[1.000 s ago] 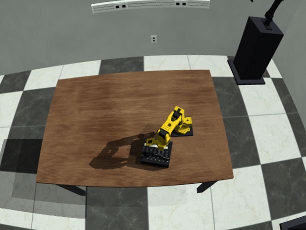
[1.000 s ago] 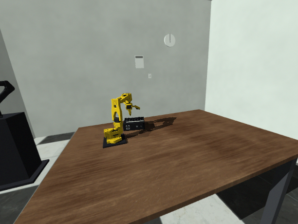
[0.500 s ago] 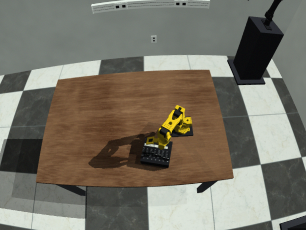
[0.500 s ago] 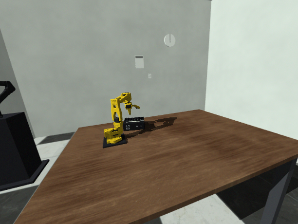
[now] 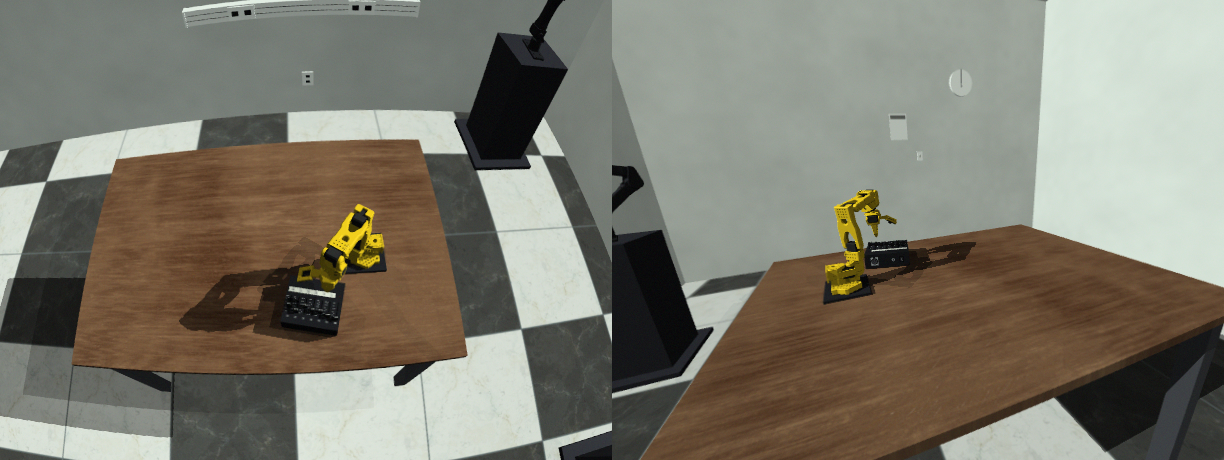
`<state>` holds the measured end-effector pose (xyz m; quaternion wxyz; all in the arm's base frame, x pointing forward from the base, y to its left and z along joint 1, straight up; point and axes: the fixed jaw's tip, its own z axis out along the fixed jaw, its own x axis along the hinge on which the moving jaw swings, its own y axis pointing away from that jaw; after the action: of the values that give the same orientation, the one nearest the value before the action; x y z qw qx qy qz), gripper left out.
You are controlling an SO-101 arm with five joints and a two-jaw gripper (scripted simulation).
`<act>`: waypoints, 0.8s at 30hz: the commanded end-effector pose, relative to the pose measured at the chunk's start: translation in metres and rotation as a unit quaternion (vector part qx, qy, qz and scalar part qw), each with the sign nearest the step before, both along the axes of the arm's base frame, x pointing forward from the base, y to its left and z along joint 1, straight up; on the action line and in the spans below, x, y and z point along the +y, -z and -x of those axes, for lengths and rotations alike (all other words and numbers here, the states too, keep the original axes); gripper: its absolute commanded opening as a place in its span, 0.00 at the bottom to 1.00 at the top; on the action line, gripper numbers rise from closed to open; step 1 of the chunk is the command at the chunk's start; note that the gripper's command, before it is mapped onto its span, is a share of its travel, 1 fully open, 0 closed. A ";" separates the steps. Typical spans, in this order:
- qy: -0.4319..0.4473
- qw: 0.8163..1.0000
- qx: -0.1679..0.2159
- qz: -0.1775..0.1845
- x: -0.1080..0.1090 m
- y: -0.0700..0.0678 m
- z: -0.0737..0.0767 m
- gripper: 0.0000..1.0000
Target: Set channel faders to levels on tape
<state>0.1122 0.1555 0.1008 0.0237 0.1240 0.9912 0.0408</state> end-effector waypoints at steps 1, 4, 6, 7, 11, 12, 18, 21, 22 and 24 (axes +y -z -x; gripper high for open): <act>0.001 1.000 0.003 0.003 -0.007 -0.001 0.004 0.00; 0.001 1.000 0.002 0.003 -0.009 -0.001 0.006 0.00; 0.001 1.000 0.002 0.002 -0.011 -0.001 0.007 0.00; 0.001 1.000 0.002 0.002 -0.012 -0.001 0.008 0.00; 0.001 1.000 0.002 0.002 -0.014 -0.001 0.009 0.00; 0.001 1.000 0.002 0.002 -0.014 -0.001 0.010 0.00; 0.001 1.000 0.002 0.002 -0.014 -0.001 0.010 0.00; 0.001 1.000 0.002 0.002 -0.014 -0.001 0.010 0.00; 0.001 1.000 0.002 0.002 -0.014 -0.001 0.010 0.00; 0.003 1.000 0.002 0.002 -0.015 -0.001 0.009 0.00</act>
<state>0.1047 0.1456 0.1031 0.0275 0.1240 0.9908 0.0476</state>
